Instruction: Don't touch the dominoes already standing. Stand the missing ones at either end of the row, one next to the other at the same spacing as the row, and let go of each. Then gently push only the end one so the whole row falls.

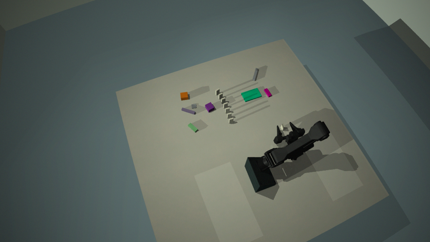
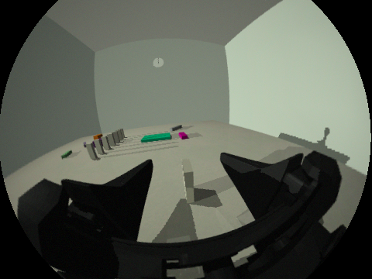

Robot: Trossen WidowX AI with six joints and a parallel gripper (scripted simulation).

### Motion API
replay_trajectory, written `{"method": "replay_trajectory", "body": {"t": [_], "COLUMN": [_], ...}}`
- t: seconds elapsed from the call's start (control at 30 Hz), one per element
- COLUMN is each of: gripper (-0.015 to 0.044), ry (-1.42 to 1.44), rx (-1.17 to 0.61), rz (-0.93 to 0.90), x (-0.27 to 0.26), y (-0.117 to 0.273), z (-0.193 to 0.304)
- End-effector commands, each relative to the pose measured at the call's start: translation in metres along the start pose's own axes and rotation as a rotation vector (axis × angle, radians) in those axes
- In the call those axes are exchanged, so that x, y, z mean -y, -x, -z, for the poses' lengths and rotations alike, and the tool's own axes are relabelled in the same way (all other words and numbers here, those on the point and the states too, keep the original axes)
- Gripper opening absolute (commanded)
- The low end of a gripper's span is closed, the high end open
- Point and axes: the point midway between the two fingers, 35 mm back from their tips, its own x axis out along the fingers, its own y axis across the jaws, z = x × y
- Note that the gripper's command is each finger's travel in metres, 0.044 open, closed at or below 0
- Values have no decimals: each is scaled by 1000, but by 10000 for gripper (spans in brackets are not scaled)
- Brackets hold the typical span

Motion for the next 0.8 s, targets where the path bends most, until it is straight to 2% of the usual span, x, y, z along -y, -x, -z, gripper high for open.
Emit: {"method": "replay_trajectory", "body": {"t": [0.0, 0.2, 0.37, 0.67, 0.77], "gripper": [440, 440, 440, 440, 440], "ry": [7, 2, 10, 26, 9], "rx": [2, 1, 8, 6, 5], "rz": [-2, 0, -6, -10, -36], "x": [2, -1, -2, 12, 15], "y": [0, 1, -2, -35, -57], "z": [-15, -44, -49, -50, -51]}}
